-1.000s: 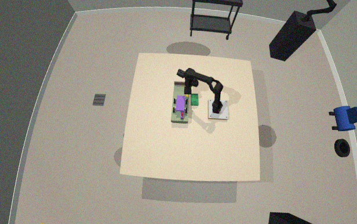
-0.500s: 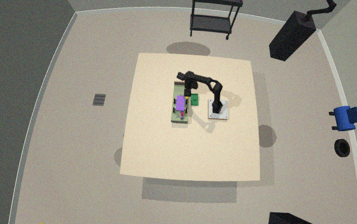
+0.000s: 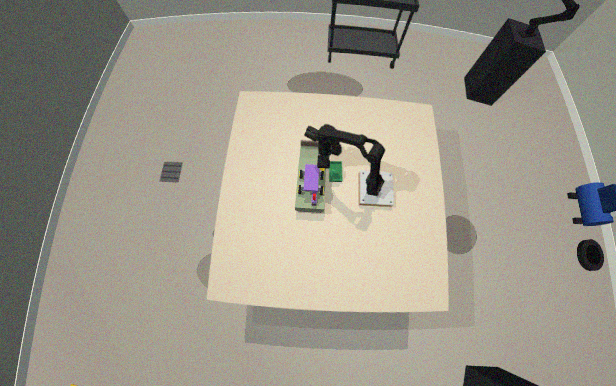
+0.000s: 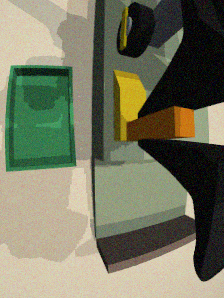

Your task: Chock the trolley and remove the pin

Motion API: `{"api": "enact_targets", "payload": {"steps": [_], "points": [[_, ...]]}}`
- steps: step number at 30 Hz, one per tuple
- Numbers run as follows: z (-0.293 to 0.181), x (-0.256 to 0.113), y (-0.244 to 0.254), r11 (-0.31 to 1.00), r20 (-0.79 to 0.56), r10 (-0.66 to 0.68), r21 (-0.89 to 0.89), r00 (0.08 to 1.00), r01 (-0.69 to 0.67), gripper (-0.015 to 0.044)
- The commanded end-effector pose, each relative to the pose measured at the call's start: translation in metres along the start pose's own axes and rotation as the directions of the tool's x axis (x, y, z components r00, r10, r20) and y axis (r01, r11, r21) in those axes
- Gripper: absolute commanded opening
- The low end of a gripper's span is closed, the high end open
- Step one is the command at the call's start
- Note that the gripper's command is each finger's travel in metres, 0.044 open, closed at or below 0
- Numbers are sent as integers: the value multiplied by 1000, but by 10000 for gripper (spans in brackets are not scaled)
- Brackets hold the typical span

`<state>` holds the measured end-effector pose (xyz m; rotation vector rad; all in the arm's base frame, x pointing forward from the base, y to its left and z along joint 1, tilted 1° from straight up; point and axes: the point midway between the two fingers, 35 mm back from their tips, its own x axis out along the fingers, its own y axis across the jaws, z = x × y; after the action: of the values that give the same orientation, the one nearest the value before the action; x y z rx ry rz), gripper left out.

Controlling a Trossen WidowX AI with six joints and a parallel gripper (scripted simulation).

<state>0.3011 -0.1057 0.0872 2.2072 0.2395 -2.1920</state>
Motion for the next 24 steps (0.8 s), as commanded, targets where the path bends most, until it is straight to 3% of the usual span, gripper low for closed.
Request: {"api": "enact_targets", "payload": {"steps": [1, 24], "points": [[0, 0, -5, 1000, 0, -4, 4, 1000, 4, 0], [-1, -1, -17, 1000, -1, 1, 1, 1000, -1, 0]]}}
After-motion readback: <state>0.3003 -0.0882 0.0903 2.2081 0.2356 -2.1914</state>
